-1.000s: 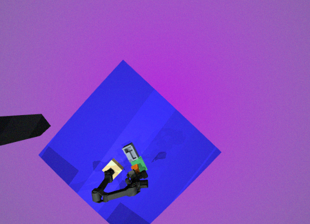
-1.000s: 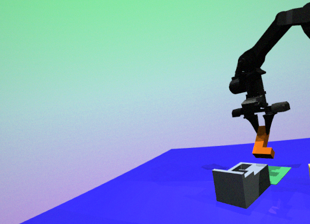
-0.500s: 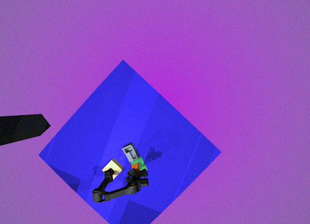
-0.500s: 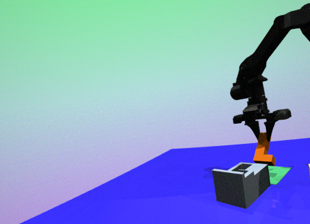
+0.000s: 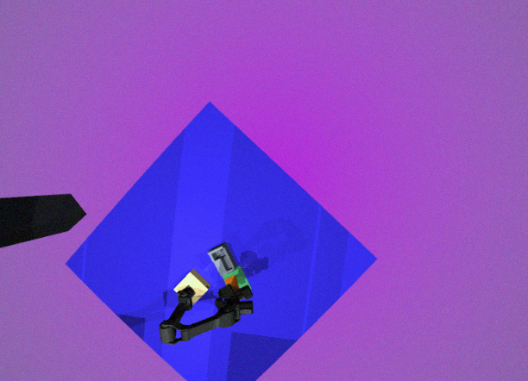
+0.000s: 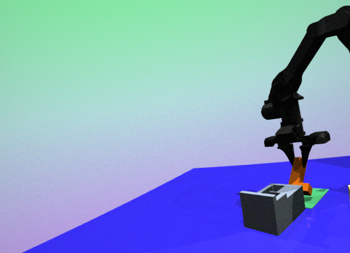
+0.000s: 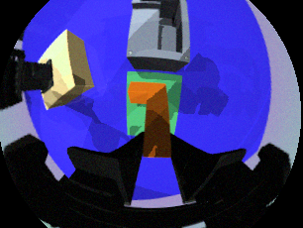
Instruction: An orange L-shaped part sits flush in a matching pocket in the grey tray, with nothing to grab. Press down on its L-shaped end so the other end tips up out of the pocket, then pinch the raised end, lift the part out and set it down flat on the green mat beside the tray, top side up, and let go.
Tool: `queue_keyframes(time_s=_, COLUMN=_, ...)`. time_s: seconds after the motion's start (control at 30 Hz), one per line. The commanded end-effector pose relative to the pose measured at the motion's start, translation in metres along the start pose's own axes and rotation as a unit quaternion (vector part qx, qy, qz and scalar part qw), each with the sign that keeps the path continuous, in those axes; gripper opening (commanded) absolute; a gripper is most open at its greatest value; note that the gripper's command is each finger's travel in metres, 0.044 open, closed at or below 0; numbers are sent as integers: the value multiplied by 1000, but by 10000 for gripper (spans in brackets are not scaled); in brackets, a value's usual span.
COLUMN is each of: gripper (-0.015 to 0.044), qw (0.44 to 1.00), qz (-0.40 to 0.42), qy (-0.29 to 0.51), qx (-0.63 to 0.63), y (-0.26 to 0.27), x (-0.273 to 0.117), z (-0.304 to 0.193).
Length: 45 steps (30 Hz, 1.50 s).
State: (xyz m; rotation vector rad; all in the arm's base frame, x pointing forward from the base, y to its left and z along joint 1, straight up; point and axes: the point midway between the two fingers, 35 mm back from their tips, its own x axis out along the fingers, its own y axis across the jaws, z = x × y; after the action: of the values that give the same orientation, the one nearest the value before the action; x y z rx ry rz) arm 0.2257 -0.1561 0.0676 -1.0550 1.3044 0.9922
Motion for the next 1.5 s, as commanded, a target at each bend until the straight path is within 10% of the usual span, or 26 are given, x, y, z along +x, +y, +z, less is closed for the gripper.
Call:
queue_keyframes(time_s=0.0, gripper=0, qw=1000, qz=2, qy=-2, qx=-3, y=1, x=8, z=1)
queue_keyframes(time_s=0.57, gripper=0, qw=1000, qz=2, qy=-1, qx=0, y=2, x=13, z=1)
queue_keyframes(time_s=1.07, gripper=394, qw=1000, qz=2, qy=-1, qx=-1, y=-2, x=-27, z=-1)
queue_keyframes(time_s=1.47, gripper=400, qw=1000, qz=-6, qy=2, qx=0, y=-2, x=-70, z=-1)
